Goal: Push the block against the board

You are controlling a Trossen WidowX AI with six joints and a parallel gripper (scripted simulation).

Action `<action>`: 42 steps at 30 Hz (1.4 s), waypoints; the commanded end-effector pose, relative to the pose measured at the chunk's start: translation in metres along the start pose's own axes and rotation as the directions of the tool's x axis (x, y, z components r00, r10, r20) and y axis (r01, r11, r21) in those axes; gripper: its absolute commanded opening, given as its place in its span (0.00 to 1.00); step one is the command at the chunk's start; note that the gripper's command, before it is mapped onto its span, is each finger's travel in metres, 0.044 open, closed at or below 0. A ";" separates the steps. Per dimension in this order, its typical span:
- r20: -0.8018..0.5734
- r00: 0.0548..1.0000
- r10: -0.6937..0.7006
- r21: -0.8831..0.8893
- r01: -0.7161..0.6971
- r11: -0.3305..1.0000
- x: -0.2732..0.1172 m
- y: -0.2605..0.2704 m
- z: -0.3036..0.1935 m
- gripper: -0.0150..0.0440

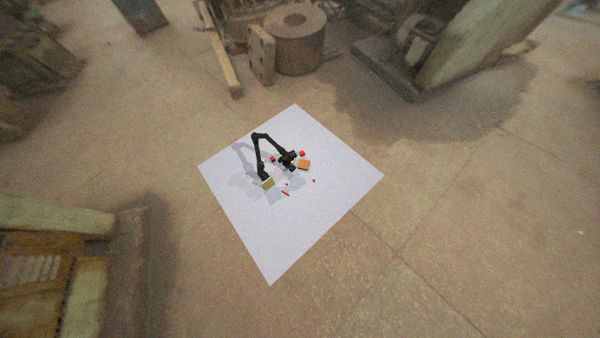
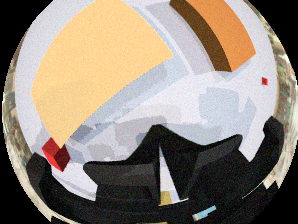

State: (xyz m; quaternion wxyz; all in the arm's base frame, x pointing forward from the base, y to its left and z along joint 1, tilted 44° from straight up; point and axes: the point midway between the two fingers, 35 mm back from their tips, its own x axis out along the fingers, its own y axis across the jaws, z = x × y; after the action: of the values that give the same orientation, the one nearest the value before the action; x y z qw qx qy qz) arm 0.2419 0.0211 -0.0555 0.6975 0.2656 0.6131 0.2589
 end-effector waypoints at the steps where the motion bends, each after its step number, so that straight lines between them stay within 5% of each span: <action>1: 0.003 1.000 -0.004 -0.006 0.004 1.000 -0.001 0.001 -0.006 0.25; 7: 0.002 1.000 -0.004 -0.006 0.004 1.000 -0.054 0.001 -0.002 0.25; 15: -0.001 1.000 0.001 -0.001 -0.001 1.000 -0.051 0.000 -0.002 0.25; 25: 0.005 1.000 -0.015 -0.309 0.016 0.951 -0.058 0.064 0.105 0.25; 36: 0.008 1.000 -0.001 -0.449 0.005 0.894 -0.054 0.115 0.145 0.25; 42: 0.008 1.000 0.001 -0.449 0.003 0.894 -0.002 0.116 0.145 0.25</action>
State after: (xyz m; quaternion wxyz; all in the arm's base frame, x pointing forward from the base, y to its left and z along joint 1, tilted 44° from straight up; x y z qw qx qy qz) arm 0.3842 0.0805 0.0612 0.7505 0.0937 0.5241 0.3915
